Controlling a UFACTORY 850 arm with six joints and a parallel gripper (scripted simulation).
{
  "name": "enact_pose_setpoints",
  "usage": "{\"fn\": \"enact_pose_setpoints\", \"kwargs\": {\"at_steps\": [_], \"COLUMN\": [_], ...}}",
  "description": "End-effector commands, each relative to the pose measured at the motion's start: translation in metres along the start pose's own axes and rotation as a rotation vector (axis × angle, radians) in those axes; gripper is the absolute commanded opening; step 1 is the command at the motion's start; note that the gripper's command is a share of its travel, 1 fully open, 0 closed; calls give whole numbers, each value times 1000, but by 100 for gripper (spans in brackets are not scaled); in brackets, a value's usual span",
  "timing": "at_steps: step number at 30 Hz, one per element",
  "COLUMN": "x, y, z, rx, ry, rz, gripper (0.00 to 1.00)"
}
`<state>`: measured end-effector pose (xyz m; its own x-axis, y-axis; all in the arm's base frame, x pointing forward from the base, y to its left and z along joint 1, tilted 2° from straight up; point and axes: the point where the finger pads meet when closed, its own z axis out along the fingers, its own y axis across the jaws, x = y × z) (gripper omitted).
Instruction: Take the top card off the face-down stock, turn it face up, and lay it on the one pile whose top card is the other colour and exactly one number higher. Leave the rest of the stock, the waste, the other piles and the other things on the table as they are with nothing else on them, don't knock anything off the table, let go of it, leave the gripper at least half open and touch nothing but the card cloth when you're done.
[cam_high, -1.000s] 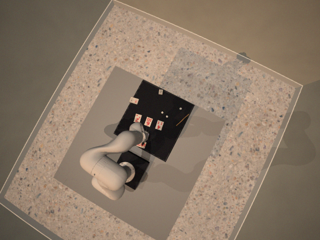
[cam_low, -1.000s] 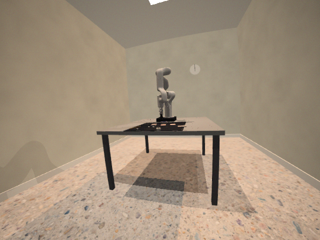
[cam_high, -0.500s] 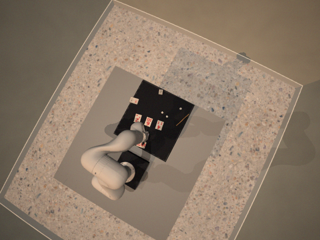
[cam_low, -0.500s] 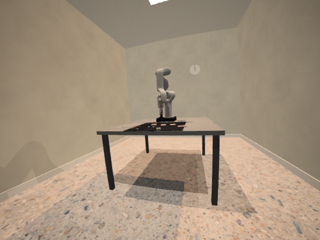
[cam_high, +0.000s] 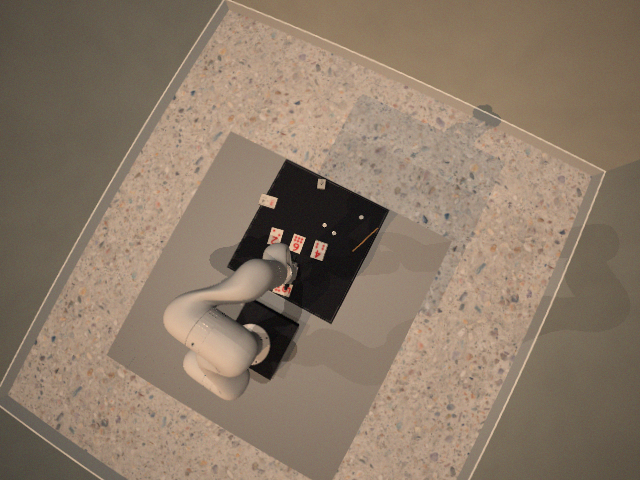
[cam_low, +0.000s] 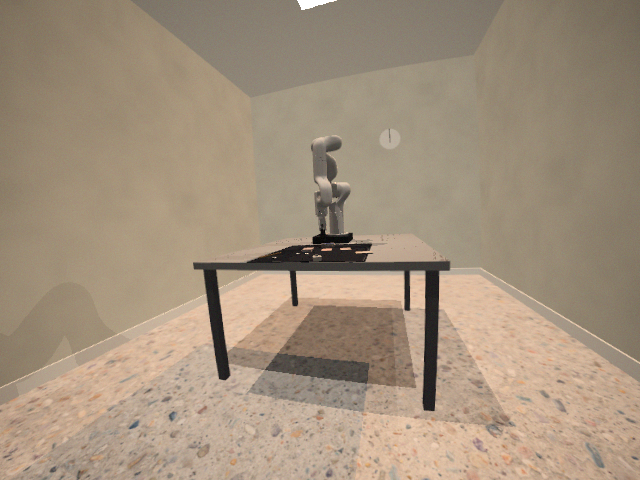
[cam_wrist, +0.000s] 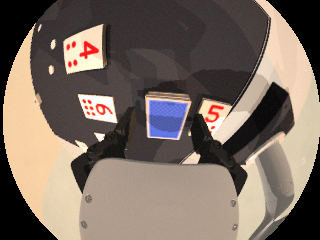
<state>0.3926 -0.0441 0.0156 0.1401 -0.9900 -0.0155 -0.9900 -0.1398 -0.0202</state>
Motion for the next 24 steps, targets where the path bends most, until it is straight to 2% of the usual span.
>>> {"fn": "enact_pose_setpoints", "kwargs": {"at_steps": [1, 24], "x": [-1, -1], "y": [5, 5], "z": [8, 11], "rx": [7, 7], "ry": [-2, -1], "rz": [0, 0], "gripper": [86, 86]}}
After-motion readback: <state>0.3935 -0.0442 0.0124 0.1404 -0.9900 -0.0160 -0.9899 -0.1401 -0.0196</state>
